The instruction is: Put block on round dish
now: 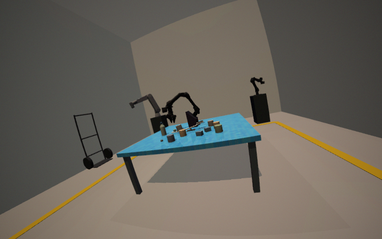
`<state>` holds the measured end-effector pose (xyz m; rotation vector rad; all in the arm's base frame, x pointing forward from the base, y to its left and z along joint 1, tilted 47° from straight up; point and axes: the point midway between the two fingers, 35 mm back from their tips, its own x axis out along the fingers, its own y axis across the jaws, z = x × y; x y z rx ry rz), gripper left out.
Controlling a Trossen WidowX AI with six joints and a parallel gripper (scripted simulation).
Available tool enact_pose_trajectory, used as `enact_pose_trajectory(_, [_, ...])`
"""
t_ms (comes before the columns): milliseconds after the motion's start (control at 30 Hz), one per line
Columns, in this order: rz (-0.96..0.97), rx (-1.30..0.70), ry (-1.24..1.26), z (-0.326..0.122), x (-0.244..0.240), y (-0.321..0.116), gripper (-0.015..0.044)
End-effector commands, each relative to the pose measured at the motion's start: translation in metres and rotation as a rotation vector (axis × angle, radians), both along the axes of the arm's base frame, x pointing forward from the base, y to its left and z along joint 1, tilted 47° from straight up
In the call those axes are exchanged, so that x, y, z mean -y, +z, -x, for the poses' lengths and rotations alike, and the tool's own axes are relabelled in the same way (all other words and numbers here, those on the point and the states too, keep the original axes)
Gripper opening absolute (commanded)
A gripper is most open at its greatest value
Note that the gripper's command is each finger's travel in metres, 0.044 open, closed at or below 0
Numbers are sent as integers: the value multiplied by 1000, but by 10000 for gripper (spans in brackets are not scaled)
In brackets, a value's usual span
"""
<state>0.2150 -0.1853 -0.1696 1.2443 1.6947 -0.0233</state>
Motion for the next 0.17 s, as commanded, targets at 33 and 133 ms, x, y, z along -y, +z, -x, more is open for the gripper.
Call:
enact_pose_trajectory(33, [-5,-4,9,1,-1,1,440])
enact_pose_trajectory(133, [-5,-4,9,1,-1,1,440])
